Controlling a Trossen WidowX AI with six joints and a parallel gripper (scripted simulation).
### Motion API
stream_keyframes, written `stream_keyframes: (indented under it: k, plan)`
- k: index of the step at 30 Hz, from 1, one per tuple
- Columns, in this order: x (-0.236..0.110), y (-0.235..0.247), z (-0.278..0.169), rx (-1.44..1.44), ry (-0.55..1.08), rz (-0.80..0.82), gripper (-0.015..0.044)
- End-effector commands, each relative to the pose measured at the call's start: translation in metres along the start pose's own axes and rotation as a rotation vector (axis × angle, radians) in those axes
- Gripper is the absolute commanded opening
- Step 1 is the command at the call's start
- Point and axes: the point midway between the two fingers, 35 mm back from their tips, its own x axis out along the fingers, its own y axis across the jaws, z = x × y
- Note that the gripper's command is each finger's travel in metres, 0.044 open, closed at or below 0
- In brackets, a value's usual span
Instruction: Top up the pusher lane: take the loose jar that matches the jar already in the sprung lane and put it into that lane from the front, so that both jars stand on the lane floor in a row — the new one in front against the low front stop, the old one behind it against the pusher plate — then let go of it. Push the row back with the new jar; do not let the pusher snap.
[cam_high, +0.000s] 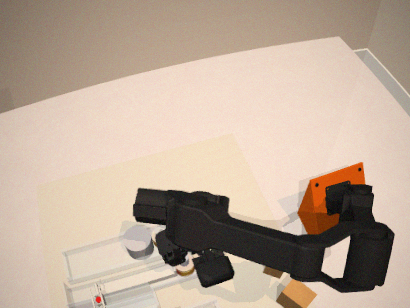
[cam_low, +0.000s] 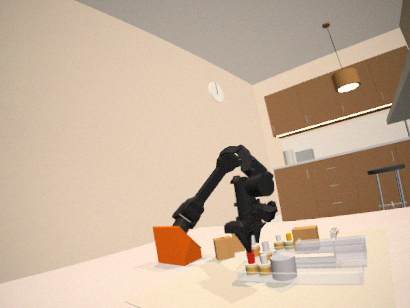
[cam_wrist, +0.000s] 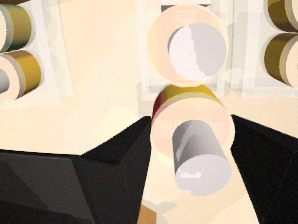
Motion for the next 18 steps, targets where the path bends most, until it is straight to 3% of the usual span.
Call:
stream_keyframes:
  k: [1,18]
  plan:
    - [-0.0022,0.0002,0.0095,-0.013,-0.020,0.000,0.0000]
    - [-0.0028,0.0004,0.0174,-0.014,-0.020,0.000,0.0000]
